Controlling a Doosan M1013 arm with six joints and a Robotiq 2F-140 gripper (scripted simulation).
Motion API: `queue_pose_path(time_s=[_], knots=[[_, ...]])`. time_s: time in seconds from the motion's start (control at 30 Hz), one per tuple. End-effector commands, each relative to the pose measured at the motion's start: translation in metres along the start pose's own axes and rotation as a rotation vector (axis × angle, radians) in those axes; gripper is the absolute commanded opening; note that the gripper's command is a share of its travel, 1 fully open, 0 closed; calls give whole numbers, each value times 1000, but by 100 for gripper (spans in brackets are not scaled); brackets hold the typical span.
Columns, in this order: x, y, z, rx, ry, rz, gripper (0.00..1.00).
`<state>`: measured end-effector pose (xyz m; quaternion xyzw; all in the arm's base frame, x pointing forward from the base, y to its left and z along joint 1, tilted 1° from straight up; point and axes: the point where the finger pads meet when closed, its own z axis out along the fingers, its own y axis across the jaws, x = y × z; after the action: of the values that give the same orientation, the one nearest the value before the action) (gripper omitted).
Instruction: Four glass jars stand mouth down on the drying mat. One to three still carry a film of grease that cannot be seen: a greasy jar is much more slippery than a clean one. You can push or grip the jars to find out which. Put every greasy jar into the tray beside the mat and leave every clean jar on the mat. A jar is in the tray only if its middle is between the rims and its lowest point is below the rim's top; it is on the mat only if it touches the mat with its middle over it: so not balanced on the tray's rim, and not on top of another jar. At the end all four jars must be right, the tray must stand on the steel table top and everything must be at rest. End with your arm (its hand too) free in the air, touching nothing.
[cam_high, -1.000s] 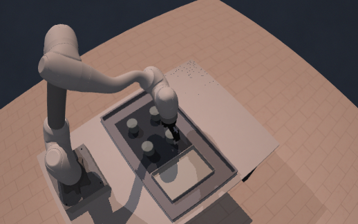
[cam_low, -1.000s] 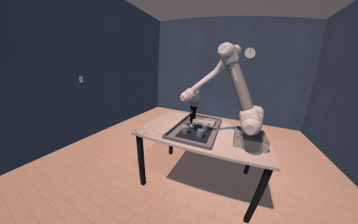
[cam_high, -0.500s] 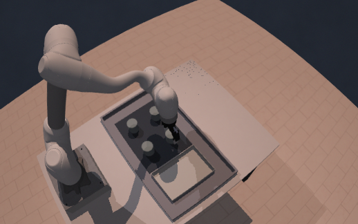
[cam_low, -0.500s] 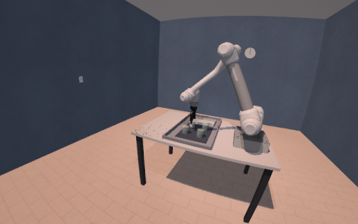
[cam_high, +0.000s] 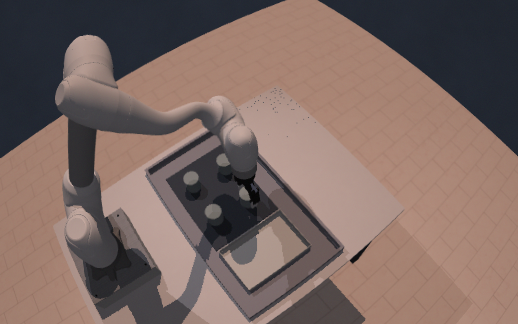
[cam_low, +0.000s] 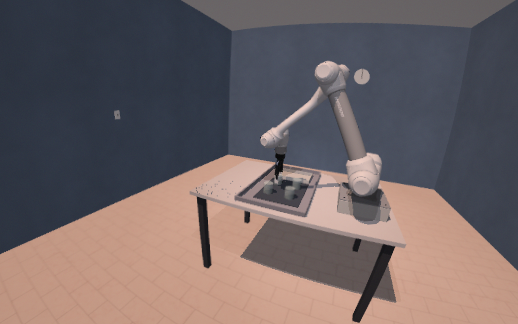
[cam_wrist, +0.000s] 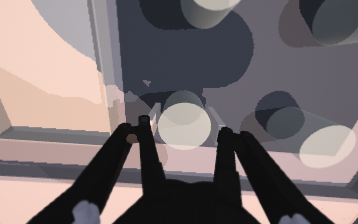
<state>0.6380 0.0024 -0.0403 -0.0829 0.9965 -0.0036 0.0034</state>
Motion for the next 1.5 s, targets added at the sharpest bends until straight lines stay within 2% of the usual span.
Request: queue_pose_path(time_s=[0.0, 1.47], knots=[[0, 0, 0, 0, 0, 0, 50], [0, 0, 0, 0, 0, 0, 44]])
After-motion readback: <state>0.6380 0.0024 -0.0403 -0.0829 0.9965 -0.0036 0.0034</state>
